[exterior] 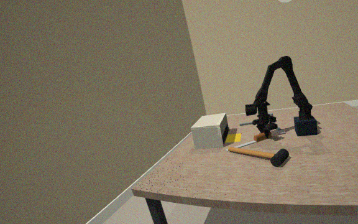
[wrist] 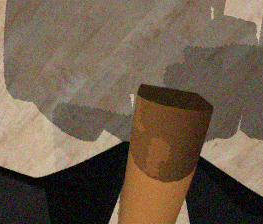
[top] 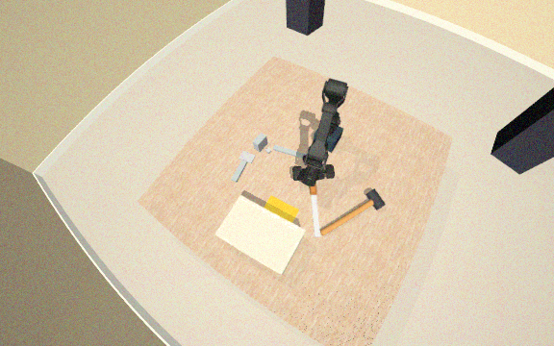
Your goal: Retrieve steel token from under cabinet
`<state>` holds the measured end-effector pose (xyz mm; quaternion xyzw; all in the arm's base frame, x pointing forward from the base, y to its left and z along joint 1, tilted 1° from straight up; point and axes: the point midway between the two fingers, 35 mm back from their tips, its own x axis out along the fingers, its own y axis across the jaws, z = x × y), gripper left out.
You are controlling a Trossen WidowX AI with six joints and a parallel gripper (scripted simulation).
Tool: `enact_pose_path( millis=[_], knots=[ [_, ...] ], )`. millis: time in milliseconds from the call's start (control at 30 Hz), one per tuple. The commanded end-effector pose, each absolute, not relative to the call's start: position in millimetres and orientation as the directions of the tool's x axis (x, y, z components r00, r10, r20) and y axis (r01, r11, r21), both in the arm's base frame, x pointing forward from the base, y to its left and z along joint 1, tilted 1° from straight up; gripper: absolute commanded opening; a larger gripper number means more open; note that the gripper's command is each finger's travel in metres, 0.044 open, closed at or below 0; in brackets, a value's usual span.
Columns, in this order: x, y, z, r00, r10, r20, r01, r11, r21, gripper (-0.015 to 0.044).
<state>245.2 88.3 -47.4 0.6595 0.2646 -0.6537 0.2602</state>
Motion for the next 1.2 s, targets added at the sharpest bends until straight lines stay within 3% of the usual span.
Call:
enact_pose_path(
  millis=[0,67,200,1167],
  knots=[
    [245.7,88.2,-47.1,0.007,0.008,-1.0,0.689,-0.724,-0.001,0.0118],
    [245.7,88.2,-47.1,0.007,0.008,-1.0,0.689,-0.724,-0.001,0.0105],
    [245.7,88.2,-47.1,0.007,0.008,-1.0,0.689,-0.724,-0.001,0.0],
    [238.5,100.0,-43.7,-0.002,0.006,-1.0,0.689,-0.725,-0.006,0.0]
  ],
)
